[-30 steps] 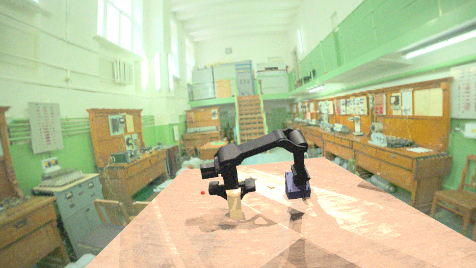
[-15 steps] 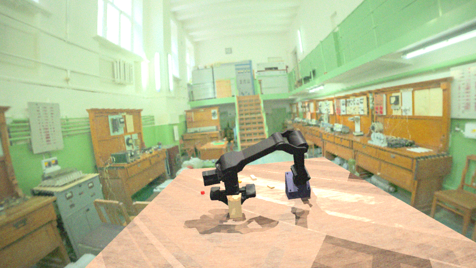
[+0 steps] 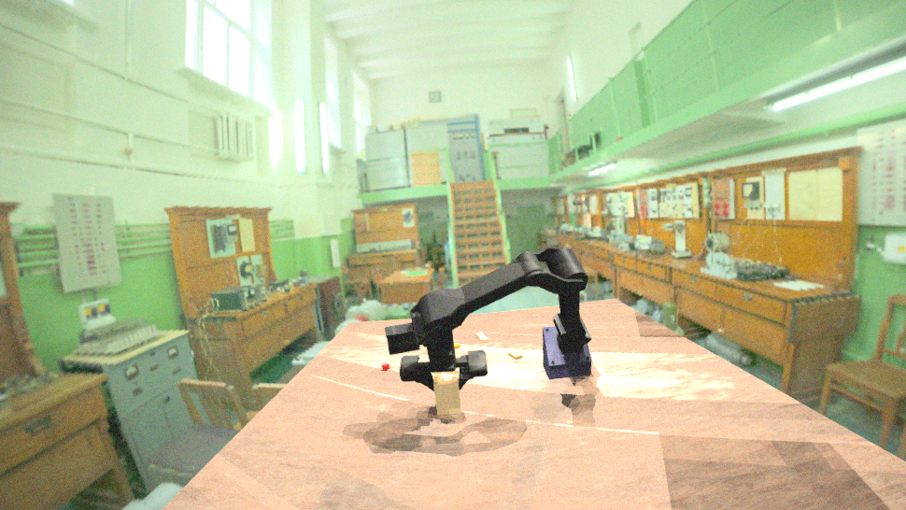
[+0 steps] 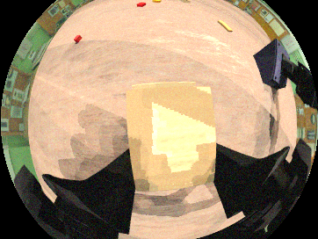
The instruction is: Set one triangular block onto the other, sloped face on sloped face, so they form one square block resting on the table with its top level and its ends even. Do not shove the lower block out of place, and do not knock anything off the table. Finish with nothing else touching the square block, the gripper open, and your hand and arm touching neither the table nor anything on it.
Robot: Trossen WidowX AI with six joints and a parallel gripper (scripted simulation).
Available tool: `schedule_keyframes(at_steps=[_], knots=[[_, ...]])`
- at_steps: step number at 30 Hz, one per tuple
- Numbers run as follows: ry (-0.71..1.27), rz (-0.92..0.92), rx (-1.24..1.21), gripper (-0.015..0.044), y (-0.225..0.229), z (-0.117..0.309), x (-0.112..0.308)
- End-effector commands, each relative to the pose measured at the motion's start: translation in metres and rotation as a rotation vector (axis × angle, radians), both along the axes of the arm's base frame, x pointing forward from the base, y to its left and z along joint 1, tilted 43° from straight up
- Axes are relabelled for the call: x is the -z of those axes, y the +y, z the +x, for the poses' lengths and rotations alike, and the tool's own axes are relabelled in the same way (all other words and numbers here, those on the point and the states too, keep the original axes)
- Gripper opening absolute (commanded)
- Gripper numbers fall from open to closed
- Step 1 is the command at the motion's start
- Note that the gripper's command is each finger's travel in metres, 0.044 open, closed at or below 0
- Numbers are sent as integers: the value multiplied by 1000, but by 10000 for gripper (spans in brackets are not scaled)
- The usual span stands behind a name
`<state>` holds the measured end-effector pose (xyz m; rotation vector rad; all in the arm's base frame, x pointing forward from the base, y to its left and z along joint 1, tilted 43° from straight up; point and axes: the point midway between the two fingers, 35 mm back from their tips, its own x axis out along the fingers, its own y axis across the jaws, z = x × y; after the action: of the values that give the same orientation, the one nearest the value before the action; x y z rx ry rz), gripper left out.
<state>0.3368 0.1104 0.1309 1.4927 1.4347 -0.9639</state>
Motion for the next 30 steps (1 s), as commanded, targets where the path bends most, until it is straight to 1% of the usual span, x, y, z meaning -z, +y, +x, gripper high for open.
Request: schedule_keyframes(at_steps=[1, 30], knots=[[-5, -9, 6, 0, -1, 1, 0], [-5, -10, 6, 0, 4, 2, 14]])
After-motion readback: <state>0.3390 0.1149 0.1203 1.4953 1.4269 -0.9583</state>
